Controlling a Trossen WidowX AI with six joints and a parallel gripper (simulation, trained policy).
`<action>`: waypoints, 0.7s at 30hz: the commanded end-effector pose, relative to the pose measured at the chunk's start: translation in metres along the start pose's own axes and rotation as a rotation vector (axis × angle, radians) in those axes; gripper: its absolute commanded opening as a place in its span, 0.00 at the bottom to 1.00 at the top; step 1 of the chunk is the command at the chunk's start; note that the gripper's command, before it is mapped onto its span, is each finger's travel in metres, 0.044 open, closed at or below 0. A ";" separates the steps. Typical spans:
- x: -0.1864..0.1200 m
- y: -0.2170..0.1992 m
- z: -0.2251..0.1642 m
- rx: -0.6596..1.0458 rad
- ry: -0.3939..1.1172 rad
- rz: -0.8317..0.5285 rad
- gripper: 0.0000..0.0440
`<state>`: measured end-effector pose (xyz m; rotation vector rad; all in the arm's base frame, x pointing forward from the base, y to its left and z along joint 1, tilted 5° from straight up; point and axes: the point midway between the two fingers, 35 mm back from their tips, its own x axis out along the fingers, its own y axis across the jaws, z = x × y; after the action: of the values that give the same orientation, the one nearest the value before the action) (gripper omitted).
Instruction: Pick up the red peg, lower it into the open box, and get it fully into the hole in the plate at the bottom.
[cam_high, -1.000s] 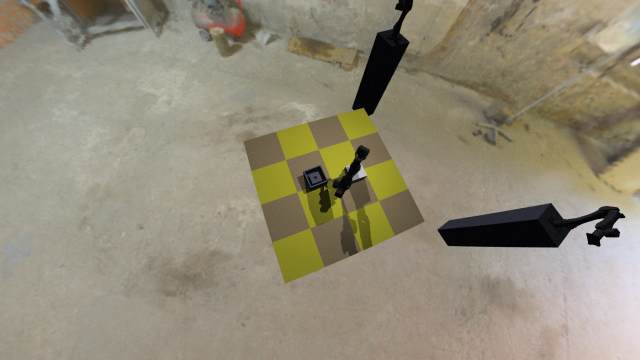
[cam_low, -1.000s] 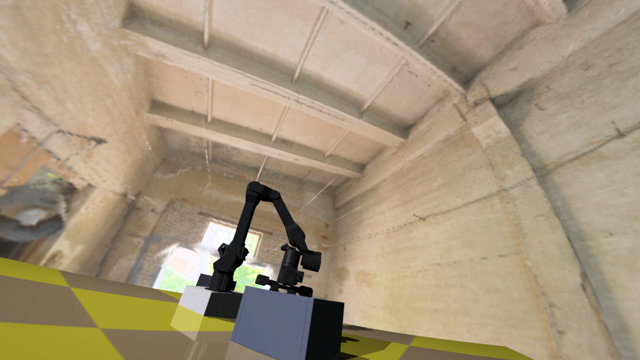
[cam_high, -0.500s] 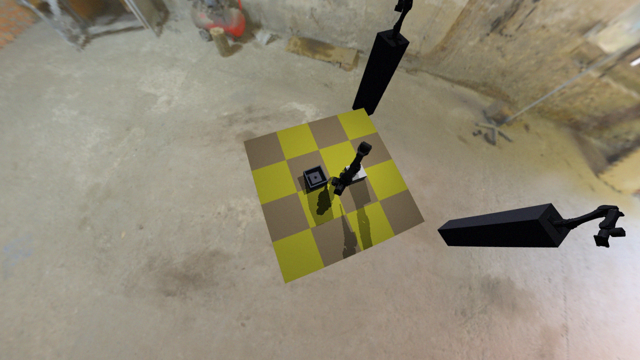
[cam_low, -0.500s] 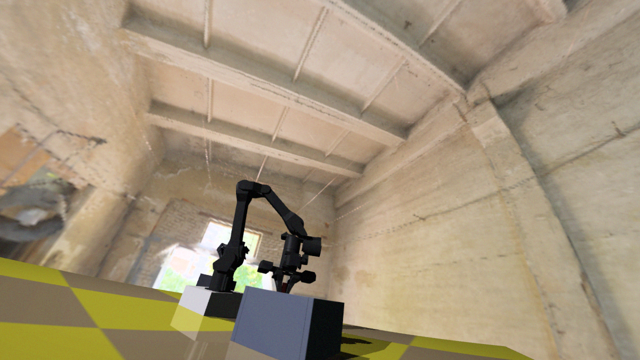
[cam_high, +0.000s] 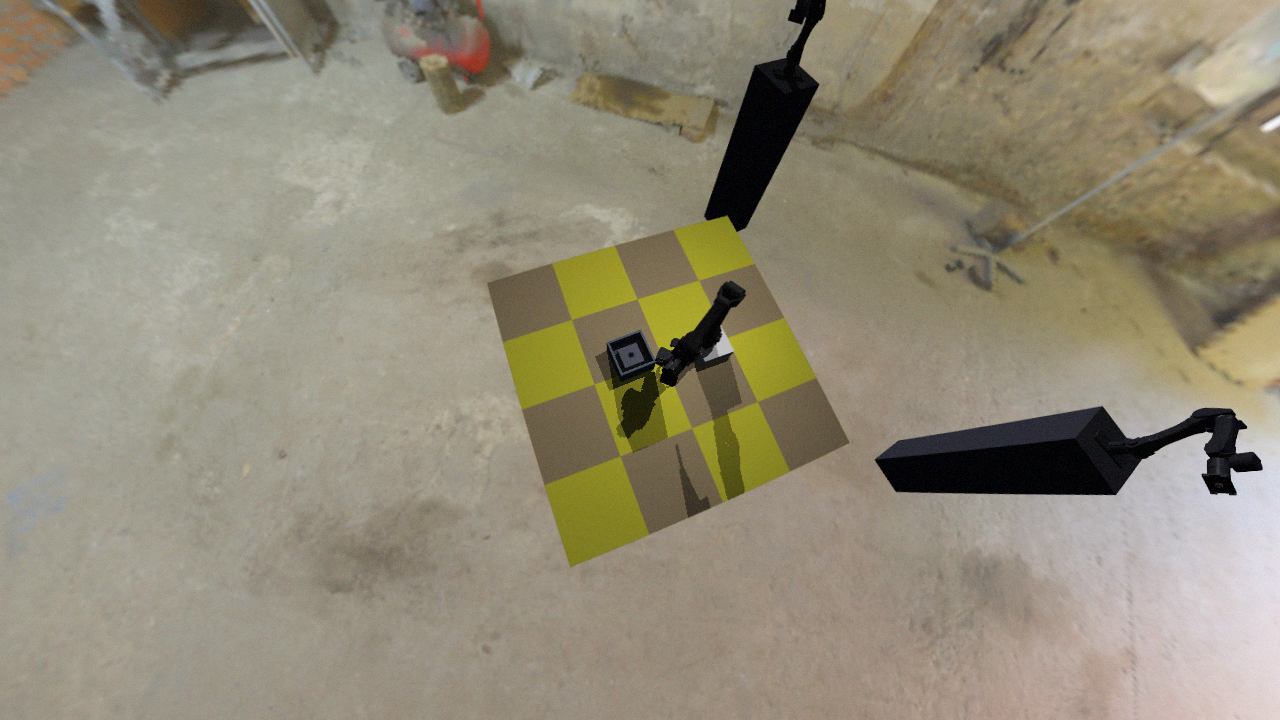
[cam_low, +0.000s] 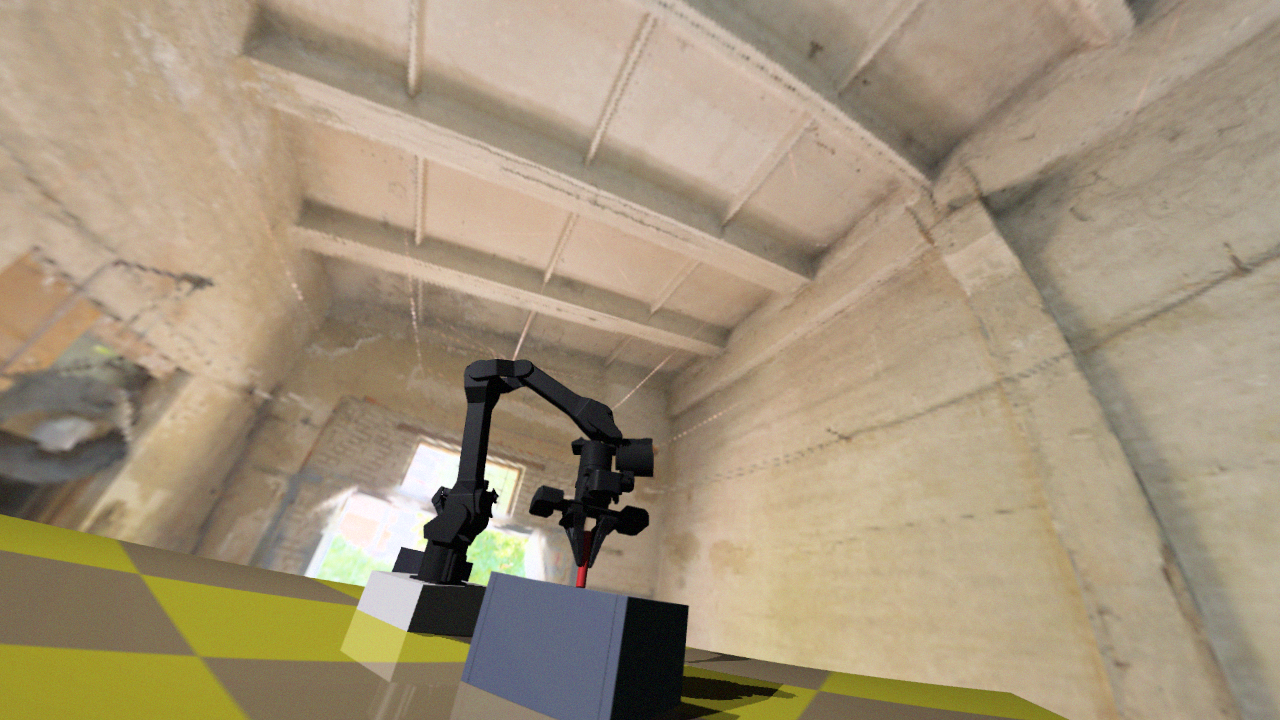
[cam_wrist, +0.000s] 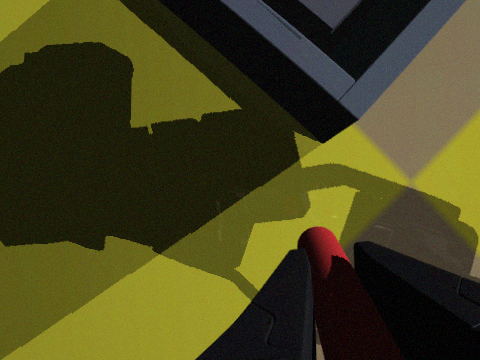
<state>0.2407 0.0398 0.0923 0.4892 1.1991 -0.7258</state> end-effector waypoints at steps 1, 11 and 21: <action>-0.008 0.001 0.015 0.002 -0.021 0.007 0.00; -0.007 -0.006 0.056 0.056 -0.029 0.004 0.00; 0.005 -0.015 0.093 0.129 -0.036 0.004 0.00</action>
<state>0.2862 -0.0285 0.1167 0.5720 1.1283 -0.8055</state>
